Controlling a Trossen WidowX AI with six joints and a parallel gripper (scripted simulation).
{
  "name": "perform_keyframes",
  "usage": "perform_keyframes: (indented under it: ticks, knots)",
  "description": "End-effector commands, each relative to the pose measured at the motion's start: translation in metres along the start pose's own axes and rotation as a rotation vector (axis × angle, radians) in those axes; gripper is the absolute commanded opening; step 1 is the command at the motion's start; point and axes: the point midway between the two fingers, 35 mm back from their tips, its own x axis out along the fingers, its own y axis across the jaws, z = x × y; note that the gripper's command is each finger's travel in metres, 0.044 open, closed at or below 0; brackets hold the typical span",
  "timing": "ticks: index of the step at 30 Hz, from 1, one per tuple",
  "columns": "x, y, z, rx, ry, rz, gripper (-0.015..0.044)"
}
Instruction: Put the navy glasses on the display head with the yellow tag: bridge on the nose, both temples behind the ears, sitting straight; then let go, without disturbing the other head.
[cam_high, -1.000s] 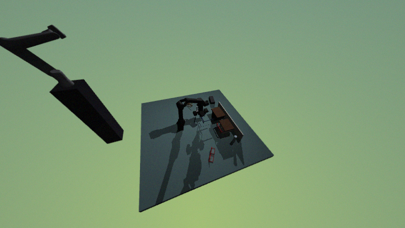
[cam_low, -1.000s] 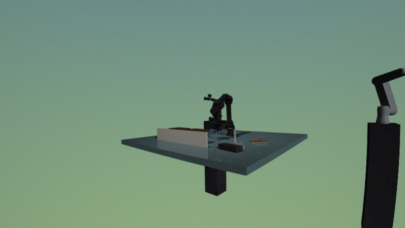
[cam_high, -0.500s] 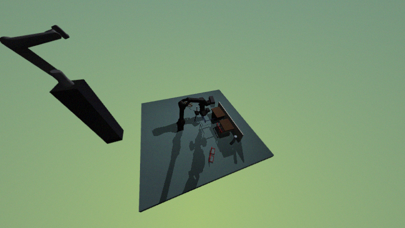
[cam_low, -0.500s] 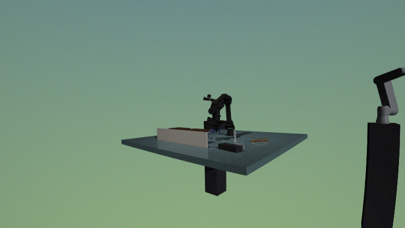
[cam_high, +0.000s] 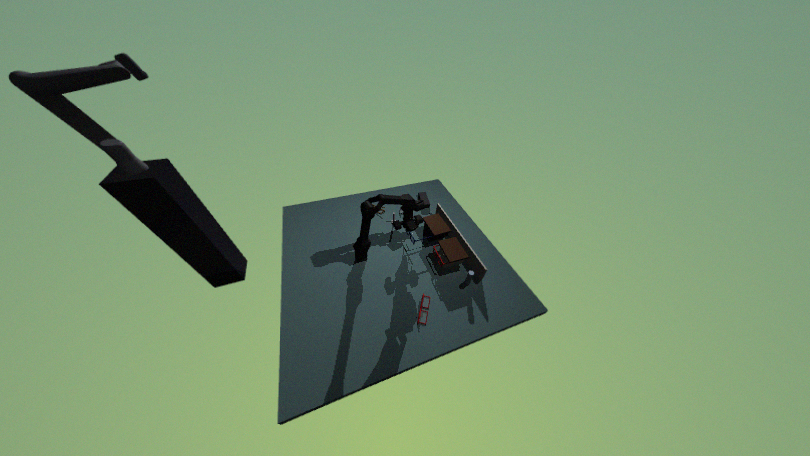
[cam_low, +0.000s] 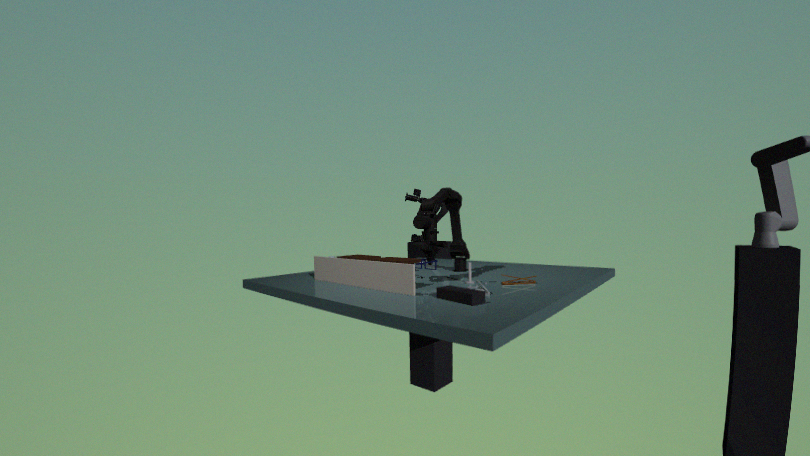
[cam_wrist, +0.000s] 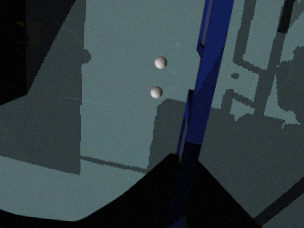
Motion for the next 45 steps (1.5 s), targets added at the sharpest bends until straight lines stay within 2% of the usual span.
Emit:
perform_keyframes:
  ticks: [1,45]
  knots:
    - [0.000,0.006,0.001,-0.004,-0.004,0.001,0.0000]
    - [0.001,0.071,0.001,-0.004,-0.005,0.006,0.0000]
